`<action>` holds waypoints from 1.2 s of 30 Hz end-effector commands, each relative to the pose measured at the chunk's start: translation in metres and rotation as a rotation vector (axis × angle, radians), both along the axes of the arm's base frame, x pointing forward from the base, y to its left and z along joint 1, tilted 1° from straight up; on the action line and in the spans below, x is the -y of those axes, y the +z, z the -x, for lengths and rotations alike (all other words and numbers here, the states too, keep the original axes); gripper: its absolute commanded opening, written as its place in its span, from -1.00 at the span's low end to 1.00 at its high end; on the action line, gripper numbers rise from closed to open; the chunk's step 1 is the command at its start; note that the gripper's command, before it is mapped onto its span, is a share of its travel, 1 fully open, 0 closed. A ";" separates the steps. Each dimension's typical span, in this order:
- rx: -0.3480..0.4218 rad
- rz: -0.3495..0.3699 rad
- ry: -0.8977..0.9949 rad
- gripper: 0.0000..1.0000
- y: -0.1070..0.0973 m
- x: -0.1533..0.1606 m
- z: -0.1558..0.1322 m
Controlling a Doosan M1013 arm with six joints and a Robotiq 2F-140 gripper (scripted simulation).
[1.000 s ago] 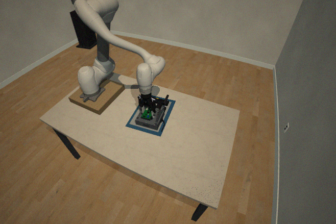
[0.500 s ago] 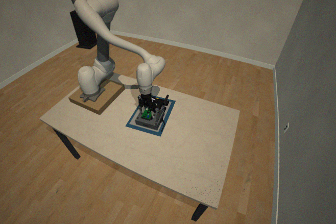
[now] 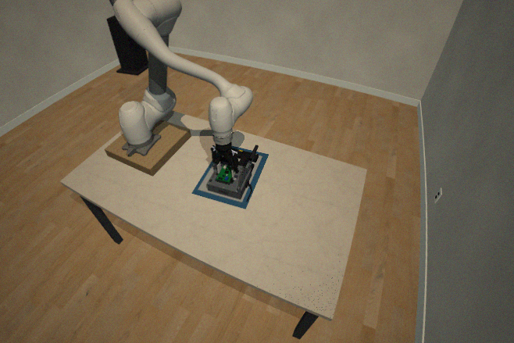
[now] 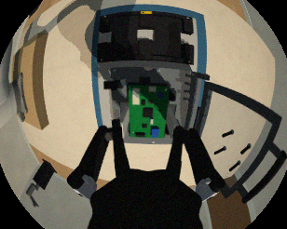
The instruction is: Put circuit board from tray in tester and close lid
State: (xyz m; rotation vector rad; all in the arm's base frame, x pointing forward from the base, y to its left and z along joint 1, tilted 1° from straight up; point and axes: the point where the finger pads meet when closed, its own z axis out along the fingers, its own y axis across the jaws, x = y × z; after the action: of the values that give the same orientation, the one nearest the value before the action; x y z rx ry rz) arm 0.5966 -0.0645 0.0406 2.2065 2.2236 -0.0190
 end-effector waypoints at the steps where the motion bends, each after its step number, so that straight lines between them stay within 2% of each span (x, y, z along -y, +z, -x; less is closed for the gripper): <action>1: 0.000 0.000 0.000 -0.09 0.000 0.000 0.000; 36: 0.000 0.000 0.000 -0.09 -0.003 0.000 0.000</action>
State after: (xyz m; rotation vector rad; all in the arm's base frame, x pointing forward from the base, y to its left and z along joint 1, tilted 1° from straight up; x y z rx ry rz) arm 0.5966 -0.0646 0.0372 2.2065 2.2236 -0.0190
